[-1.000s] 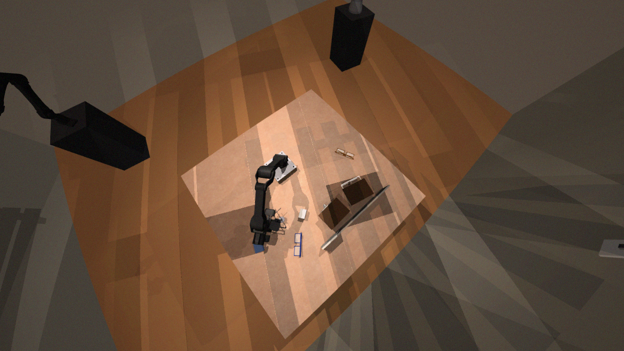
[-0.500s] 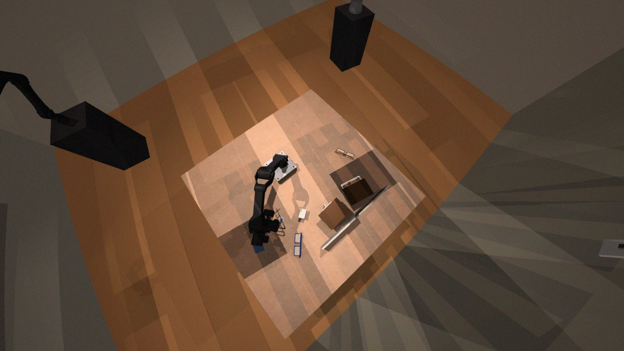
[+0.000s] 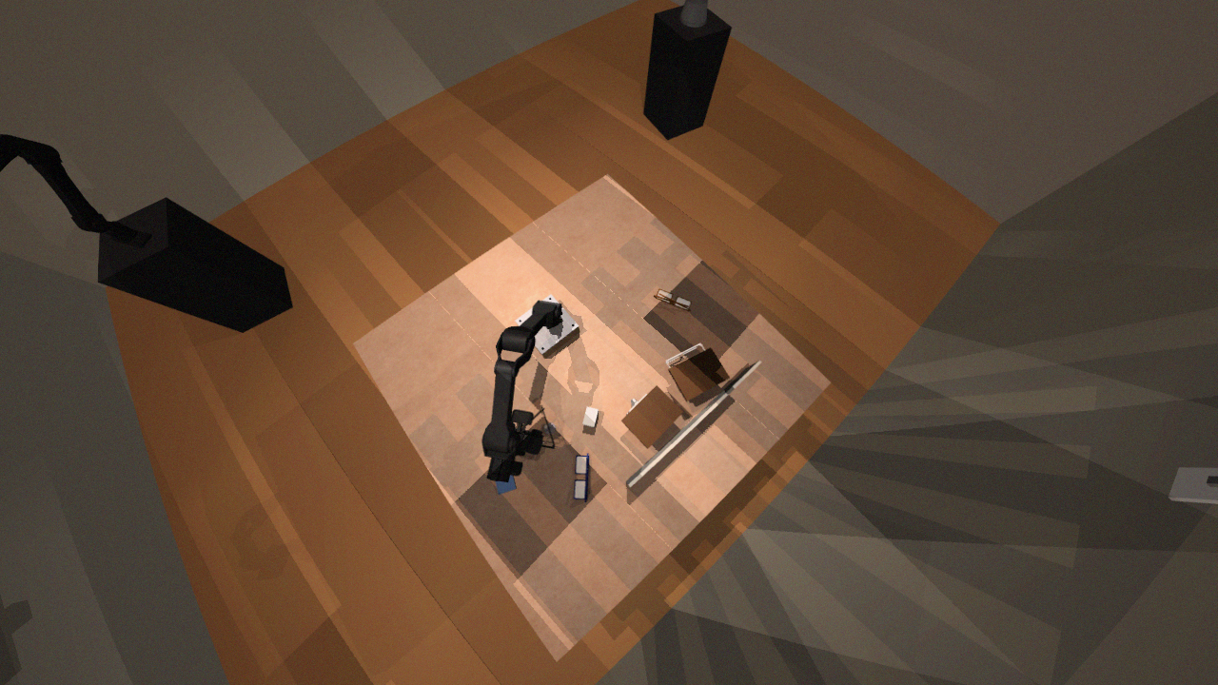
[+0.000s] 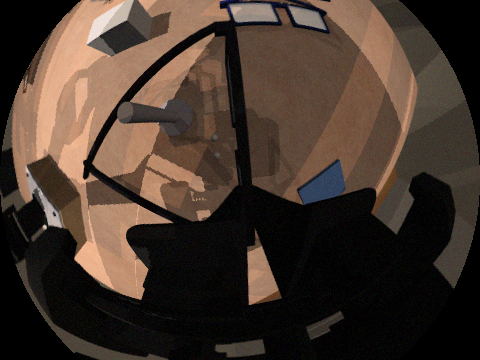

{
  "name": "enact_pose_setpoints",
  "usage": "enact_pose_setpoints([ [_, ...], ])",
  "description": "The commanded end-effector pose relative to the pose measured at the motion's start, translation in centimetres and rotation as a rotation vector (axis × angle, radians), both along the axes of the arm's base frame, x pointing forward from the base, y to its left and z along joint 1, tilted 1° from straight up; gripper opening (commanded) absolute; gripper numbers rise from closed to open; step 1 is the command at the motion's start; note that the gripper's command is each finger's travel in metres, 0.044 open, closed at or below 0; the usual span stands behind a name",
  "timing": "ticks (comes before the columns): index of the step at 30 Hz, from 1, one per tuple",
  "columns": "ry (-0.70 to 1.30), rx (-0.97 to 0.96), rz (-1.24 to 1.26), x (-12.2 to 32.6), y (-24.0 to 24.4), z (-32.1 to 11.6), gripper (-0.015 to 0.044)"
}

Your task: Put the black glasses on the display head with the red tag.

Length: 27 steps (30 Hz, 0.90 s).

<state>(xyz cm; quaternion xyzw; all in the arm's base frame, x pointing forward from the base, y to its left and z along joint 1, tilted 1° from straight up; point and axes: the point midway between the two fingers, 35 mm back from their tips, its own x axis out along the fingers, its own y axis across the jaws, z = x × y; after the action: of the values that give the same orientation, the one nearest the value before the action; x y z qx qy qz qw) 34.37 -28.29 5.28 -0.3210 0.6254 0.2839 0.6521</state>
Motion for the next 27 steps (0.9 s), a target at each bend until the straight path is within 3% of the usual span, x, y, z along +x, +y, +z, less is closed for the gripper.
enact_pose_setpoints([
  [1, 0.002, 0.004, 0.003, -0.1, -0.3, -0.2, 0.0000],
  [27, 0.003, 0.002, 0.003, -0.5, -2.1, -0.1, 0.0000],
])
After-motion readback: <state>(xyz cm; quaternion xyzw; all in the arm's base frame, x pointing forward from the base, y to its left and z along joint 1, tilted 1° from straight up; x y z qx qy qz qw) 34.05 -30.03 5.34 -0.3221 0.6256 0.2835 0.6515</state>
